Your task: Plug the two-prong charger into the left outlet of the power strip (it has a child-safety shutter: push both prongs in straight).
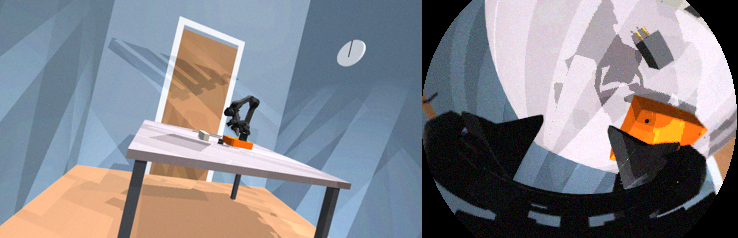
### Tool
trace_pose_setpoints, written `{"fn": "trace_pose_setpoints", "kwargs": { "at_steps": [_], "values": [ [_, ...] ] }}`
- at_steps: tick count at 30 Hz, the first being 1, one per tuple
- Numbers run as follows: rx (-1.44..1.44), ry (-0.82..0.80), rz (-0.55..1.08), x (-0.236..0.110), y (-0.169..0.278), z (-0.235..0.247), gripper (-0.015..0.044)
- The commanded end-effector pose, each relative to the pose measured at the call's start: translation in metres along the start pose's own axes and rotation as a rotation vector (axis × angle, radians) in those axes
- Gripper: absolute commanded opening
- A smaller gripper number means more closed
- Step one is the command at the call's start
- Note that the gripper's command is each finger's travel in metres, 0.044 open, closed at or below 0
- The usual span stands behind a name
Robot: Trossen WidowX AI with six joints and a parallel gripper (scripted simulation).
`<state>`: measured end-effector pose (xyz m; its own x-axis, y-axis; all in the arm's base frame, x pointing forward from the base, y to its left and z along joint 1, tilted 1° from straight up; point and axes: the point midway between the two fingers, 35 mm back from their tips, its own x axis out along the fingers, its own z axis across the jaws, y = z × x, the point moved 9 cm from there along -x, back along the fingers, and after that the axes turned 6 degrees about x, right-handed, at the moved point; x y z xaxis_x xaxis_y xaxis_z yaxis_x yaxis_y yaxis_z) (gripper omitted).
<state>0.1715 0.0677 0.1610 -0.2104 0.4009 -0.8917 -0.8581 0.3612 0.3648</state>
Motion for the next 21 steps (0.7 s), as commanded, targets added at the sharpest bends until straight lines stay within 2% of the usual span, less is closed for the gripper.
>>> {"fn": "trace_pose_setpoints", "kwargs": {
  "at_steps": [1,21],
  "values": [
    [-0.101,0.036,-0.041,-0.001,-0.01,-0.001,0.044],
    [-0.505,0.222,-0.161,-0.008,-0.046,-0.014,0.044]
  ]
}}
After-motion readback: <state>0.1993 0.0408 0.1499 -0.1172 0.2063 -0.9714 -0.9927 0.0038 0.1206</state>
